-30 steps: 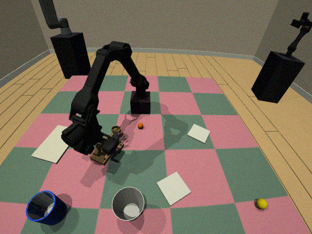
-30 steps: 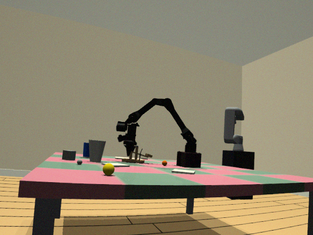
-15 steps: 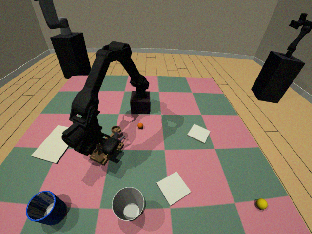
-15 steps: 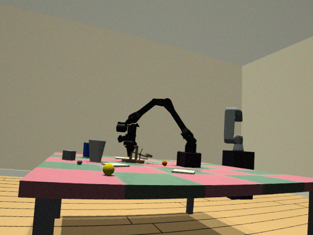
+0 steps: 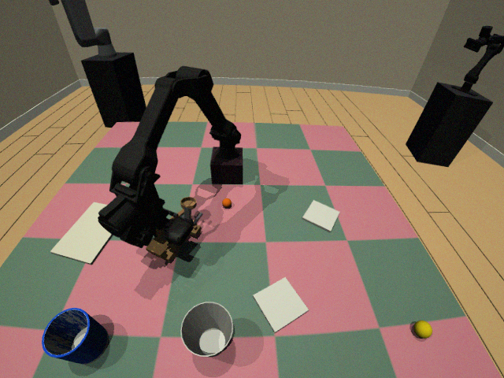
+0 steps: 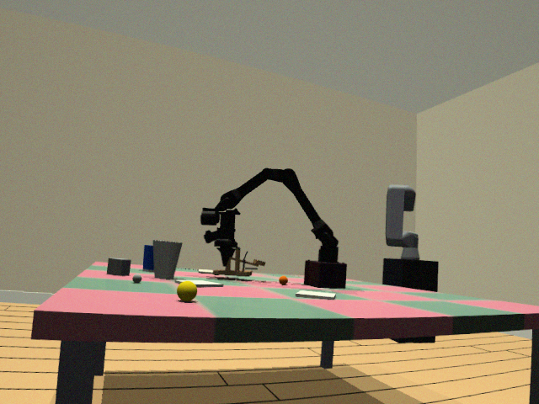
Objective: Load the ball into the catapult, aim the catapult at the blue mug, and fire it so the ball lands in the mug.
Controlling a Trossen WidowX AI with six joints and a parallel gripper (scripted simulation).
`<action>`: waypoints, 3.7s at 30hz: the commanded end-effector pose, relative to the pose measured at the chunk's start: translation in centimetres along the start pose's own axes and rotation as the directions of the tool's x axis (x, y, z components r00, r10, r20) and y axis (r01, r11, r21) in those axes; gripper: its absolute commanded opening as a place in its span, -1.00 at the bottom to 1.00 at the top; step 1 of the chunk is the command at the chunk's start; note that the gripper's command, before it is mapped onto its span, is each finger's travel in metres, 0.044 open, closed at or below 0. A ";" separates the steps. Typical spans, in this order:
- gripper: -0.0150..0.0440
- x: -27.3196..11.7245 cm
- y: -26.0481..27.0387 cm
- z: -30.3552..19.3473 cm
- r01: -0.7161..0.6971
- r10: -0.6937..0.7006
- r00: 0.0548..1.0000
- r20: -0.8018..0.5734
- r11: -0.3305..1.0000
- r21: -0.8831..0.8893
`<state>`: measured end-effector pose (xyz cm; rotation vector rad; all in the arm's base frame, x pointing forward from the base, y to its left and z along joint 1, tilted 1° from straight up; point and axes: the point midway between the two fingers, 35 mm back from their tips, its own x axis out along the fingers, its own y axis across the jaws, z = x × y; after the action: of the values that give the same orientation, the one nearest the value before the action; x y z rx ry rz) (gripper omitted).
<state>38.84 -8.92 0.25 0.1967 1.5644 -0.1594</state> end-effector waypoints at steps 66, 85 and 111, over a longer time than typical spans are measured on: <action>1.00 -8.6 0.0 0.3 0.000 0.000 0.999 0.040 1.000 -0.001; 1.00 -3.5 0.0 0.5 -0.002 0.002 0.999 0.037 1.000 0.000; 1.00 0.1 0.0 0.7 -0.002 0.002 0.999 0.037 1.000 0.000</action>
<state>39.74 -9.22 1.26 0.1899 1.5111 -0.1632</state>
